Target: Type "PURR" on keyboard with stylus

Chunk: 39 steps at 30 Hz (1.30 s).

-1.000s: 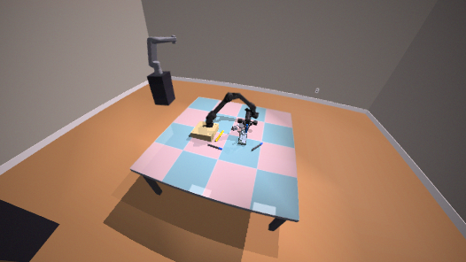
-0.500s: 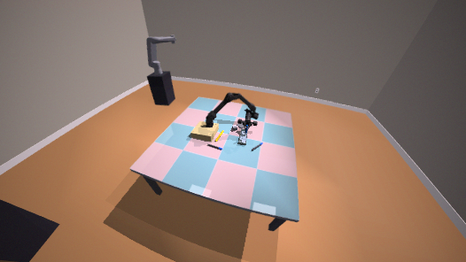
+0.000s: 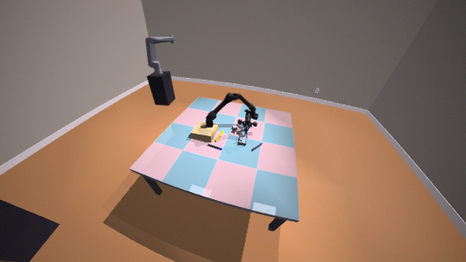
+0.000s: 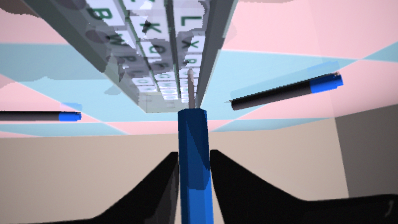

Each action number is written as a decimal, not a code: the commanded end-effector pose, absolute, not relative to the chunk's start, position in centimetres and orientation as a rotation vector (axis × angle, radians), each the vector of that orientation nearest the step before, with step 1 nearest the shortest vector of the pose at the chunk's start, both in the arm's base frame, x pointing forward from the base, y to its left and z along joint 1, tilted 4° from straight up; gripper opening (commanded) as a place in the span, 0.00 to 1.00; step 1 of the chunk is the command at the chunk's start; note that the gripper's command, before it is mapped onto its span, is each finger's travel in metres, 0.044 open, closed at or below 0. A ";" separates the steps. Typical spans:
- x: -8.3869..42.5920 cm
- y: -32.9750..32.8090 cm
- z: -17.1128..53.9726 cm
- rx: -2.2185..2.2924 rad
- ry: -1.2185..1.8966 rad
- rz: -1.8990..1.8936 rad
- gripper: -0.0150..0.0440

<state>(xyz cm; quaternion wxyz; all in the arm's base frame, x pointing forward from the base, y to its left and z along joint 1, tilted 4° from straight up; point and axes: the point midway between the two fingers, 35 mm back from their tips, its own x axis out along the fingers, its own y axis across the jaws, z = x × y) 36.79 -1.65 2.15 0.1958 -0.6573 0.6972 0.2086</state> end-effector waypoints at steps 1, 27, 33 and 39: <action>36.7 -1.6 1.9 -1.837 1.954 0.585 0.39; 36.7 -1.6 1.2 -1.837 1.954 0.585 0.39; 36.7 -1.6 1.2 -1.837 1.954 0.585 0.39; 36.7 -1.7 3.5 -1.837 1.954 0.584 0.39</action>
